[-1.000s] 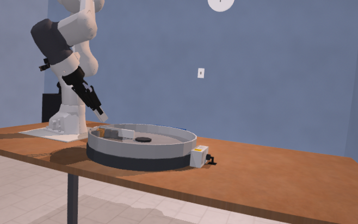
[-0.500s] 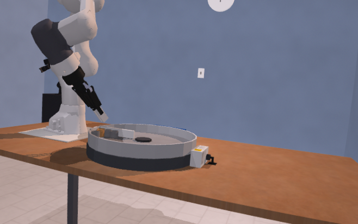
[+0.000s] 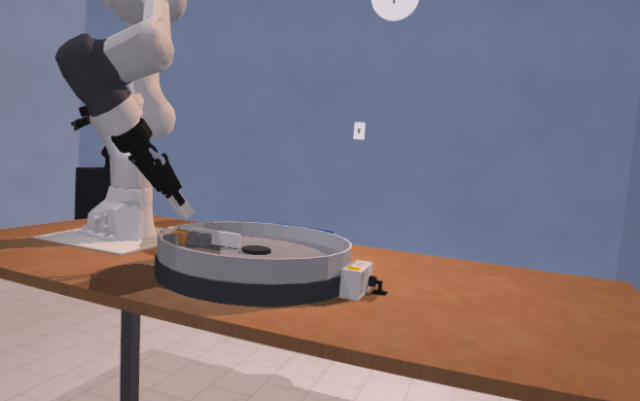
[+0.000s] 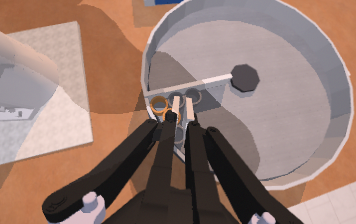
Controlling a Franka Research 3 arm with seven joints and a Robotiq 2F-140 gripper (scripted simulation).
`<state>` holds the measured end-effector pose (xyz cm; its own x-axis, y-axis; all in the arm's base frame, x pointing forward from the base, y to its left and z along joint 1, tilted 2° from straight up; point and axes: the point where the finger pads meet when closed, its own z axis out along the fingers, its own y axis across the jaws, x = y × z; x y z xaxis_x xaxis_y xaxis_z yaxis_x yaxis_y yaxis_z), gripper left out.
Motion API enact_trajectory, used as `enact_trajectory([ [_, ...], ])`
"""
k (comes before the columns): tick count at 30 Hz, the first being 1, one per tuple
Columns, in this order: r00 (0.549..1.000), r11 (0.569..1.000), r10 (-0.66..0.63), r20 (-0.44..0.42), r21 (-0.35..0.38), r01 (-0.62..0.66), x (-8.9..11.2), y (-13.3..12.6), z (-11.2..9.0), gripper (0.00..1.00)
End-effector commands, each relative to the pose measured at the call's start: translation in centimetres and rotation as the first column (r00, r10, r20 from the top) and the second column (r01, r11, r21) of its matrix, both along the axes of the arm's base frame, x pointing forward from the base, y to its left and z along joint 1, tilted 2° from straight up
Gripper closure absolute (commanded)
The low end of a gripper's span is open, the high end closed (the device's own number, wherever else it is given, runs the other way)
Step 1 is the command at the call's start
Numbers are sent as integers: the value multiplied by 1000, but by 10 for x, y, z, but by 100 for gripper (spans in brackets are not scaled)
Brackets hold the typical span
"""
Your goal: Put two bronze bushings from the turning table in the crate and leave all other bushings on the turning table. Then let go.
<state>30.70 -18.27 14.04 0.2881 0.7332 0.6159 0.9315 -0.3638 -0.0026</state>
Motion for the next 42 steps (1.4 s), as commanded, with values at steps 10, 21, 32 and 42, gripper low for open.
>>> enact_trajectory([
  [10,1000,1000,-3,0,2,3,2,1,1,94],
  [21,1000,1000,-3,0,2,3,2,1,-8,94],
  [32,1000,1000,-3,0,2,3,2,0,-21,94],
  [42,1000,1000,-3,0,2,3,2,0,-21,94],
])
